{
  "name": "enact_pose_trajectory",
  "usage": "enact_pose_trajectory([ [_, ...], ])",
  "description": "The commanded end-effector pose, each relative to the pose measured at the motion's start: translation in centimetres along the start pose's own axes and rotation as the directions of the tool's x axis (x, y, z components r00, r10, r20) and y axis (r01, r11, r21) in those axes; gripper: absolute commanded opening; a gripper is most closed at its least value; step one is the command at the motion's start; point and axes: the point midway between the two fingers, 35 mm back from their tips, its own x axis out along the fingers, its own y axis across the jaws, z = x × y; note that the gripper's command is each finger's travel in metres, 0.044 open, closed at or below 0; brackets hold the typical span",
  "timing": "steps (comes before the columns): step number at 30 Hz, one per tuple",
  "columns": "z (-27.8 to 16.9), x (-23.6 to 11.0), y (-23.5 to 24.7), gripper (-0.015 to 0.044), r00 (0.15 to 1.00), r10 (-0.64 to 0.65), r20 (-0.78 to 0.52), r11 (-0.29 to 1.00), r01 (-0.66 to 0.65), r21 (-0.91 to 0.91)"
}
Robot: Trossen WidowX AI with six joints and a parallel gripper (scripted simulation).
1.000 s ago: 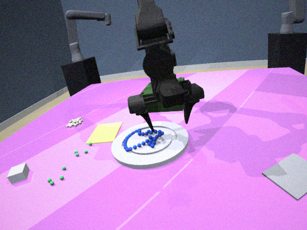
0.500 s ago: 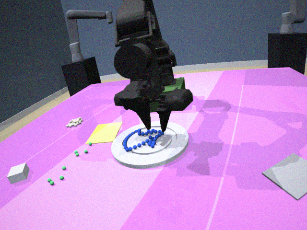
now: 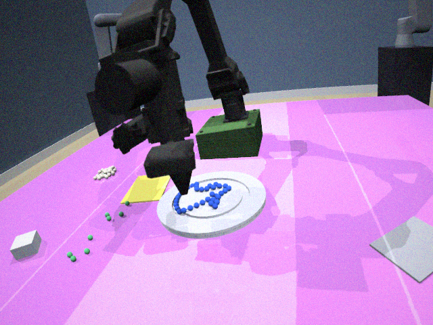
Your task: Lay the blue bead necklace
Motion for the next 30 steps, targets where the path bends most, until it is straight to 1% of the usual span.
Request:
enact_pose_trajectory([
  [1, 1.0, 0.1, 0.1, 0.0120, 1.000, -0.012, -0.004, 0.989, 0.013, 0.148],
  [8, 1.0, 0.1, 0.1, 0.0120, 1.000, -0.012, -0.004, 0.989, 0.013, 0.148],
  [13, 1.0, 1.7, 0.1, 0.0120, 1.000, -0.012, -0.004, 0.989, 0.013, 0.148],
  [15, 1.0, 1.7, 0.1, 0.0120, 1.000, -0.012, -0.004, 0.989, 0.013, 0.148],
  [16, 1.1, 0.7, 0.4, 0.0120, 1.000, 0.001, 0.003, 0.990, -0.002, 0.140],
  [19, 1.1, 0.9, 0.4, 0.0120, 1.000, 0.001, 0.002, 0.990, -0.001, 0.140],
  [30, 1.1, 2.6, 0.3, 0.0120, 1.000, -0.006, -0.001, 0.989, 0.006, 0.144],
])
